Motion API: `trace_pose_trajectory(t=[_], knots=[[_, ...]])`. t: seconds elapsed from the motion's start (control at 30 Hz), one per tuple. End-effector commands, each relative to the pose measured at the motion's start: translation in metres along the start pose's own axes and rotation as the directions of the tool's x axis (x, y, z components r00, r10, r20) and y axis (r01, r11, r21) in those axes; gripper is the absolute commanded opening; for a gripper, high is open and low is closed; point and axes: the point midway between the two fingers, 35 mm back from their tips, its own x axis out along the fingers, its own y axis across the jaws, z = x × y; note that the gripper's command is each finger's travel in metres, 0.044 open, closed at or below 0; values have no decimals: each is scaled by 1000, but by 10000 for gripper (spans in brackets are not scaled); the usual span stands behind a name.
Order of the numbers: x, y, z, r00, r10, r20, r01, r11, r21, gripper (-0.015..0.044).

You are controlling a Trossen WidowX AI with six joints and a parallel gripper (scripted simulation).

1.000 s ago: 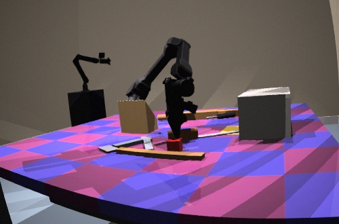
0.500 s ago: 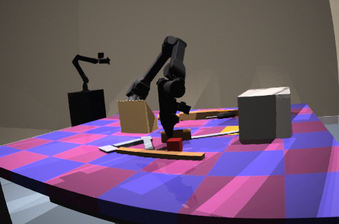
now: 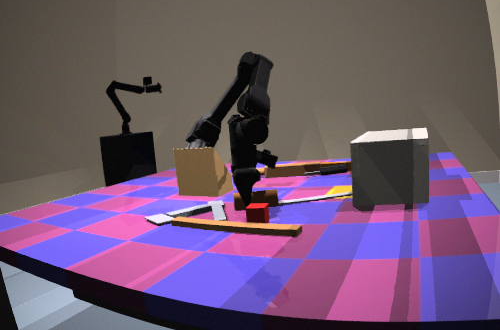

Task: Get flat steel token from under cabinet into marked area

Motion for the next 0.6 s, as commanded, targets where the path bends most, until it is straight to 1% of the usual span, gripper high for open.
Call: trace_pose_trajectory(t=[0.0,0.57], knots=[[-1,0,-2,1000,2,5,-2,1000,-23,0],[-1,1,-2,1000,2,5,-1,992,-129,0]])
